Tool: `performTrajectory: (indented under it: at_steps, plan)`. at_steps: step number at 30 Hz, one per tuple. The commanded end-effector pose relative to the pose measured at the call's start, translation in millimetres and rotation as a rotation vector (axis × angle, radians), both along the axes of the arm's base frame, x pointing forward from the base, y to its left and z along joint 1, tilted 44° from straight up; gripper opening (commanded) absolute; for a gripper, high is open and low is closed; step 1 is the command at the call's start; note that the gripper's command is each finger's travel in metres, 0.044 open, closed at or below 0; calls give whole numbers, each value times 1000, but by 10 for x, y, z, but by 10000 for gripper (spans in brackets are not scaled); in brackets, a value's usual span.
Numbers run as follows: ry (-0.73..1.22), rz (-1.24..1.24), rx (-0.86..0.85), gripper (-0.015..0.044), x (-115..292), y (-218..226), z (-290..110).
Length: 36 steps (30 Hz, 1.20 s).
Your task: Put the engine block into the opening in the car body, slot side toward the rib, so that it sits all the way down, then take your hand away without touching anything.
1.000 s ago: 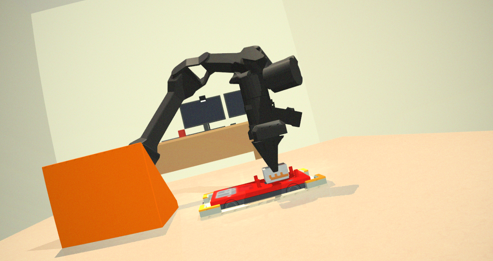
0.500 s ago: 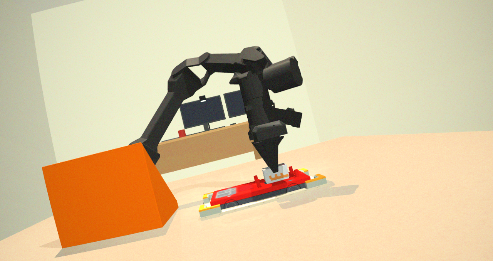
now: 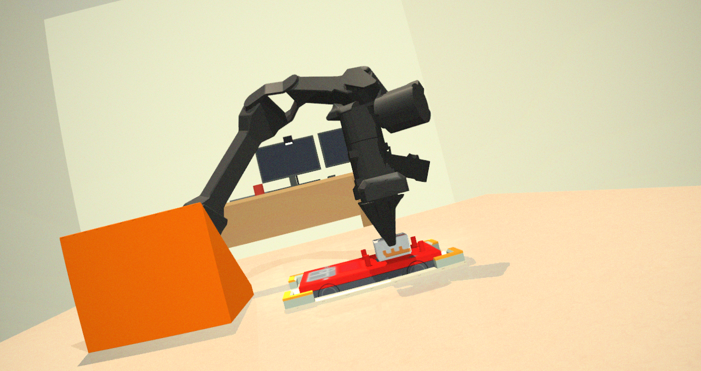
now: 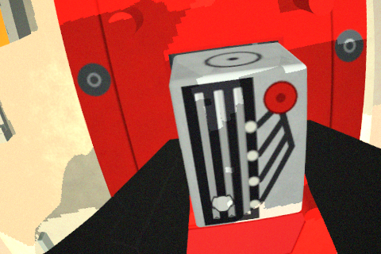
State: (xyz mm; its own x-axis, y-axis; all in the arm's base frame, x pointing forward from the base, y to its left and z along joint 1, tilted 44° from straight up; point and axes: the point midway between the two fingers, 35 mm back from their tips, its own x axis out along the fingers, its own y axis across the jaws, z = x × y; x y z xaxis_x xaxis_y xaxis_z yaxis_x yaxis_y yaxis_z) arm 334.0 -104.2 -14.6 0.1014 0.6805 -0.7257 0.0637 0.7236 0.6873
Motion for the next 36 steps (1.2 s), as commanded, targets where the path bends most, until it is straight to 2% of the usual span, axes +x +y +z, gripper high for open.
performTrajectory:
  at_steps: [1,27,36]
  plan:
    - [4,-3,5,159,-5,11,-12]
    - [4,-4,5,159,-3,25,-26]
    - [0,0,0,396,2,14,-13]
